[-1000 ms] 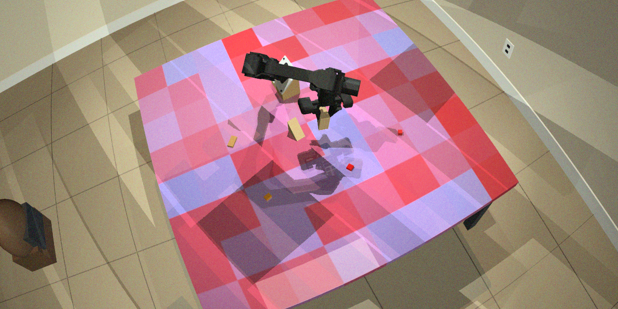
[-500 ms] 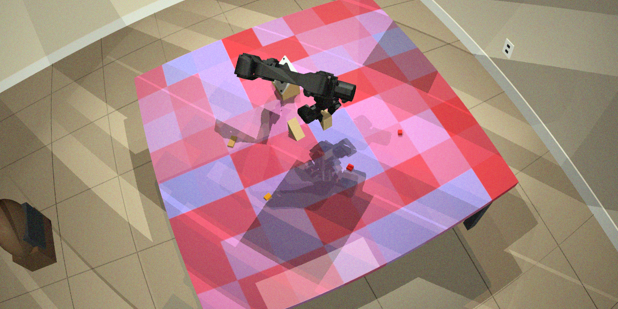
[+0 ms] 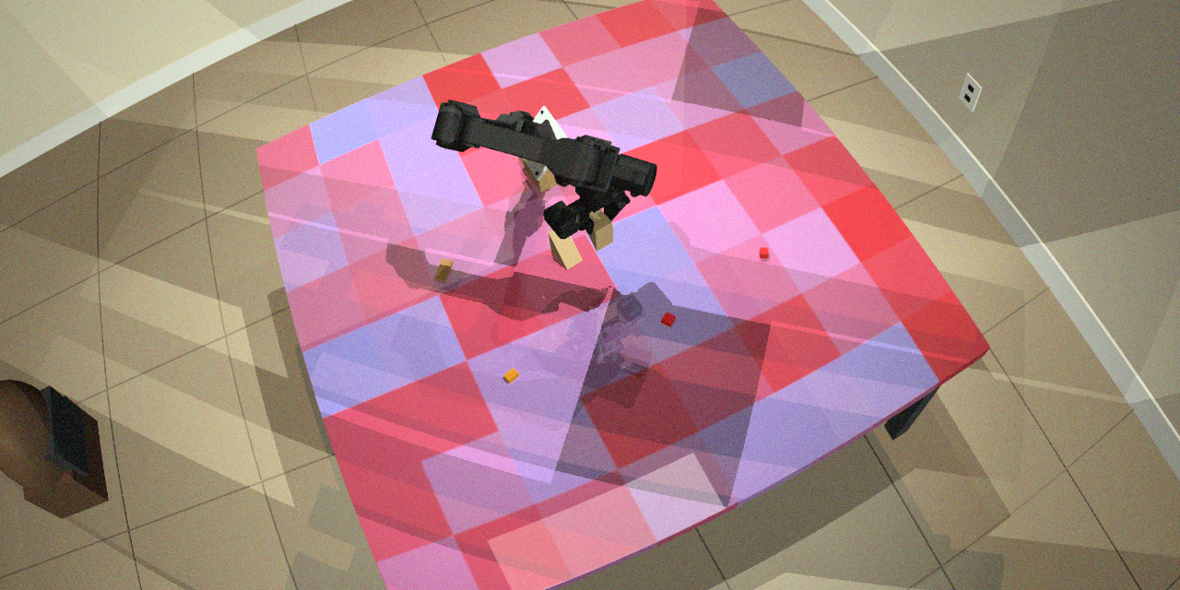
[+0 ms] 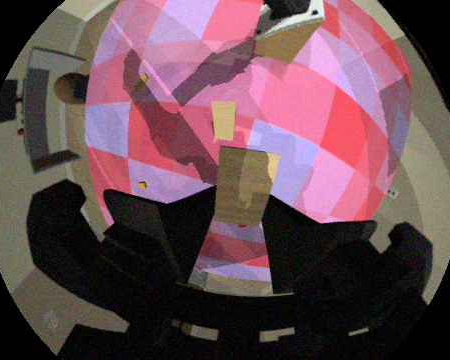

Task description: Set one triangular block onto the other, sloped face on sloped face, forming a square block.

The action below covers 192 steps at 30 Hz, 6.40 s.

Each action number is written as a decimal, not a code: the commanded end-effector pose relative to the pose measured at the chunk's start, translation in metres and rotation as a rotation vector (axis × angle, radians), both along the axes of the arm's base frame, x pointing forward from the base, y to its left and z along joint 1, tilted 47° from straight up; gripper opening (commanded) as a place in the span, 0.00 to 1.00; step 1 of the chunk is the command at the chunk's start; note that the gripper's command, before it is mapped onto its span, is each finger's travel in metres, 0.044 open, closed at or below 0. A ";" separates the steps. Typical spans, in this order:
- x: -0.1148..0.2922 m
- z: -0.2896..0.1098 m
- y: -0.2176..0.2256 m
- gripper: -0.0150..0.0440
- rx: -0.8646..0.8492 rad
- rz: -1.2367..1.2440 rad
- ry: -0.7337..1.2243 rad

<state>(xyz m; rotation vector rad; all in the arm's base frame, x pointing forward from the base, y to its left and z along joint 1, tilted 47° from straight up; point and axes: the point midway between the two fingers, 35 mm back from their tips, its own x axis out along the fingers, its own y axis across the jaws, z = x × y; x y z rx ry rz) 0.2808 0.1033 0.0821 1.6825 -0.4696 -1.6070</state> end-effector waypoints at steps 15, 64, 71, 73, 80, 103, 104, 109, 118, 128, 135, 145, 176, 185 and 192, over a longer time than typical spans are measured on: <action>-0.009 0.024 -0.026 0.25 -0.003 0.001 0.001; -0.027 -0.028 -0.096 0.25 -0.010 0.001 -0.007; -0.027 -0.029 -0.096 0.25 -0.011 0.003 -0.007; -0.027 -0.029 -0.097 0.25 -0.011 0.003 -0.007; -0.028 -0.032 -0.100 0.25 -0.011 0.003 -0.007; -0.032 -0.041 -0.112 0.25 -0.013 0.002 -0.007; -0.033 -0.042 -0.112 0.25 -0.013 0.002 -0.007; -0.033 -0.043 -0.114 0.25 -0.013 0.002 -0.007; -0.033 -0.043 -0.114 0.25 -0.013 0.002 -0.007; -0.034 -0.044 -0.115 0.25 -0.013 0.002 -0.007; -0.034 -0.044 -0.114 0.25 -0.009 -0.001 -0.007; -0.034 -0.044 -0.114 0.39 -0.009 0.000 -0.007; -0.050 0.030 -0.035 1.00 -0.006 0.000 -0.004; -0.046 0.026 -0.035 1.00 0.004 0.018 -0.016; -0.046 0.026 -0.035 1.00 0.004 0.018 -0.016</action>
